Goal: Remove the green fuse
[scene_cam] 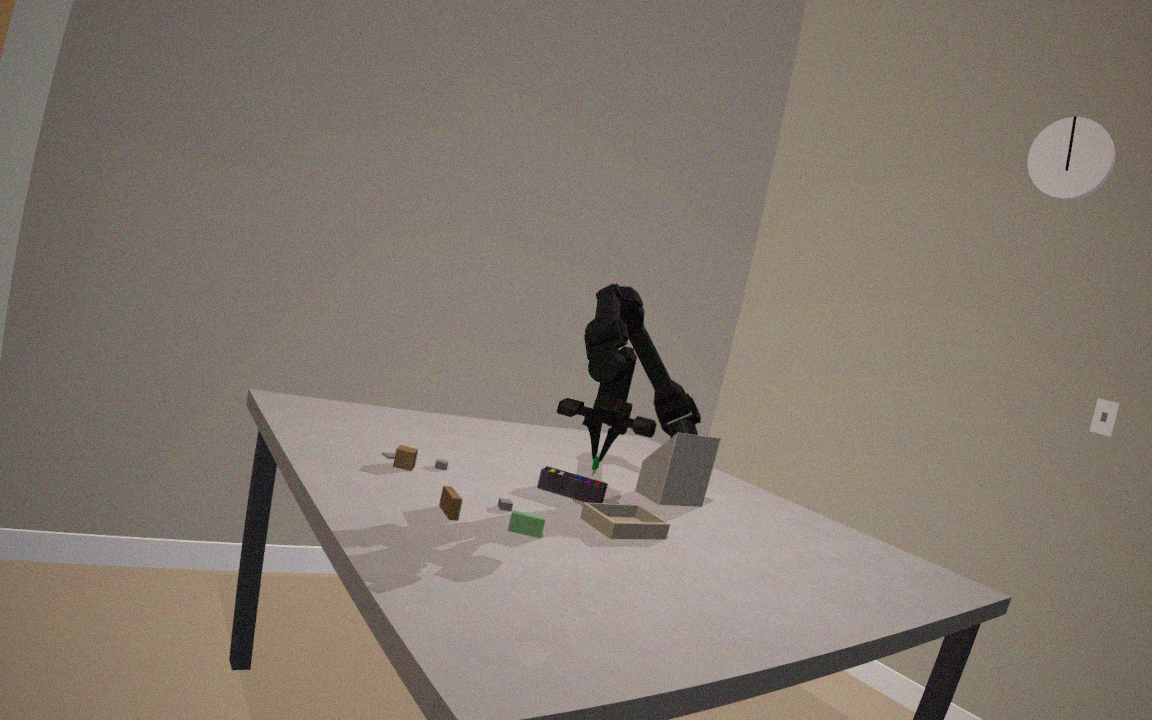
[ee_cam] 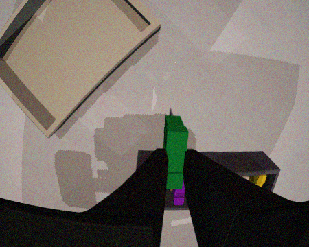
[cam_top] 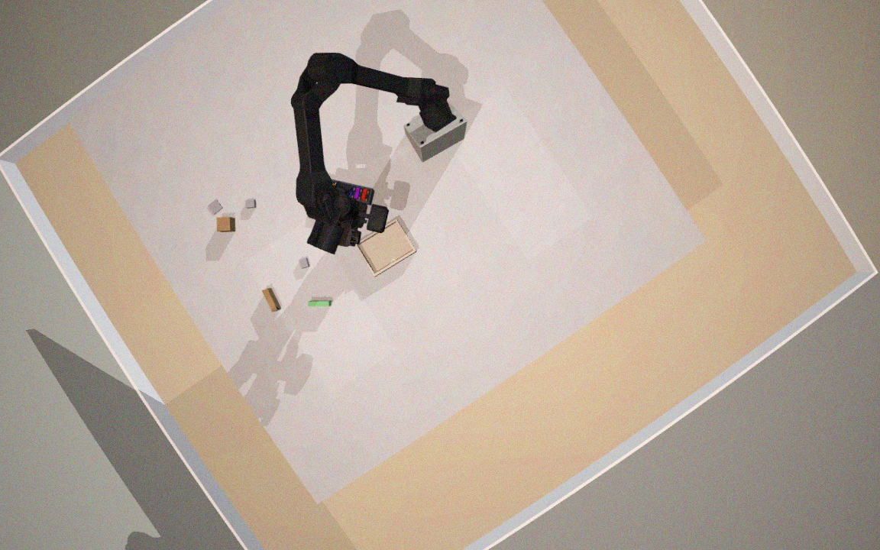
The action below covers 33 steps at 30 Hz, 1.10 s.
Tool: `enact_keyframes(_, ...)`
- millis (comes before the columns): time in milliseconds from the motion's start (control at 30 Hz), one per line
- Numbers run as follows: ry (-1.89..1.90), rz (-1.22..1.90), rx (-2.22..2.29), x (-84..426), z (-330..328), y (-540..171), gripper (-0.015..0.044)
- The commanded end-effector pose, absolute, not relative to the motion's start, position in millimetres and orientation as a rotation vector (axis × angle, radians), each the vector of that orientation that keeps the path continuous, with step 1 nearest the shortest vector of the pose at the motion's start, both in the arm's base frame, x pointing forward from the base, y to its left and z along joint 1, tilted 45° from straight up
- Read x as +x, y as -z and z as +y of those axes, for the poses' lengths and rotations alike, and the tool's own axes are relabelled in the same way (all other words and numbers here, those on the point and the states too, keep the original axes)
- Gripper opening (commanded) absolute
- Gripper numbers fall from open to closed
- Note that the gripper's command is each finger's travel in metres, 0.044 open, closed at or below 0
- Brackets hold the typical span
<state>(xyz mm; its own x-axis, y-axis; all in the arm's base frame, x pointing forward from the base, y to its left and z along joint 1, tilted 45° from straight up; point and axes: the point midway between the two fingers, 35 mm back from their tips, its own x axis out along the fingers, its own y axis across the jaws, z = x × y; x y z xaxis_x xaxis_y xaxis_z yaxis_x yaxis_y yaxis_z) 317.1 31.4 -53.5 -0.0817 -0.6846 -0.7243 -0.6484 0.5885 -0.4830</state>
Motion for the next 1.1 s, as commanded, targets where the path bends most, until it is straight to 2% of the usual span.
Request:
enact_keyframes(0,0.041,1.774,-1.091,317.3,46.4,65.8,0.0000)
enact_keyframes(500,0.052,1.777,-1.093,303.7,104.0,126.7,0.0000)
enact_keyframes(1067,0.053,1.777,-1.094,302.2,89.5,143.4,0.0000)
